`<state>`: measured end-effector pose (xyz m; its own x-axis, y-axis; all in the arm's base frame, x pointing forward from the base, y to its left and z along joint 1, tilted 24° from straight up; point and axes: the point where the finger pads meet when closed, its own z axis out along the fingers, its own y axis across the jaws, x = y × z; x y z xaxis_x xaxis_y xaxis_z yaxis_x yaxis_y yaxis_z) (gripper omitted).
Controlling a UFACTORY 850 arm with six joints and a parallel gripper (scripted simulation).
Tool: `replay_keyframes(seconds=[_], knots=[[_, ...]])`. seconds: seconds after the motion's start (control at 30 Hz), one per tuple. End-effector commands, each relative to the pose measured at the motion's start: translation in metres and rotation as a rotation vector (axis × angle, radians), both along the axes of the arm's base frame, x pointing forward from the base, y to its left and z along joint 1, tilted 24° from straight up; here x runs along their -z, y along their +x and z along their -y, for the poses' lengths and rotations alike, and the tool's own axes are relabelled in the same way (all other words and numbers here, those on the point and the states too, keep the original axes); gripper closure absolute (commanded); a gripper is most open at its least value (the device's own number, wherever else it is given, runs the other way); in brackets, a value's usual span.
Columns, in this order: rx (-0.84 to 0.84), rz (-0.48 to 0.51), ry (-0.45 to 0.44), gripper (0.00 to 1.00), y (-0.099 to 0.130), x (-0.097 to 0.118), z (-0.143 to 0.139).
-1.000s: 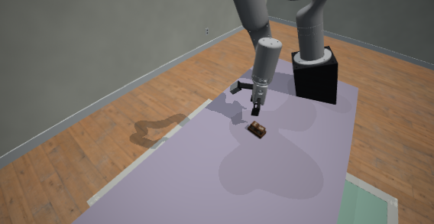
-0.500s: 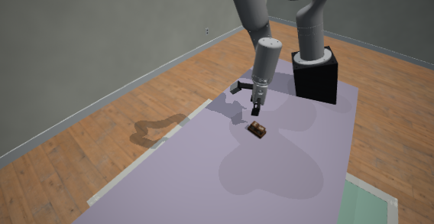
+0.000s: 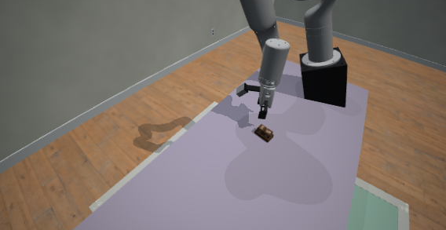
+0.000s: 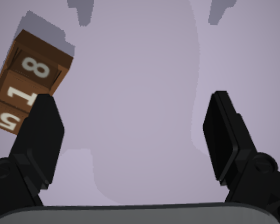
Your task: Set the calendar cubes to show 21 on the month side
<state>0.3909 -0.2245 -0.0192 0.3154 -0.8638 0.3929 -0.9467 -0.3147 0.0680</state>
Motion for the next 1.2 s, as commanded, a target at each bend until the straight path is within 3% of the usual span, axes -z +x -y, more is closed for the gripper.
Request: replay_keyframes(seconds=[0.0,0.87,1.17], knots=[[0.000,0.001,0.000,0.00,0.000,0.000,0.000],[0.000,0.001,0.000,0.00,0.000,-0.003,-0.001],[0.000,0.001,0.000,0.00,-0.002,-0.035,-0.015]])
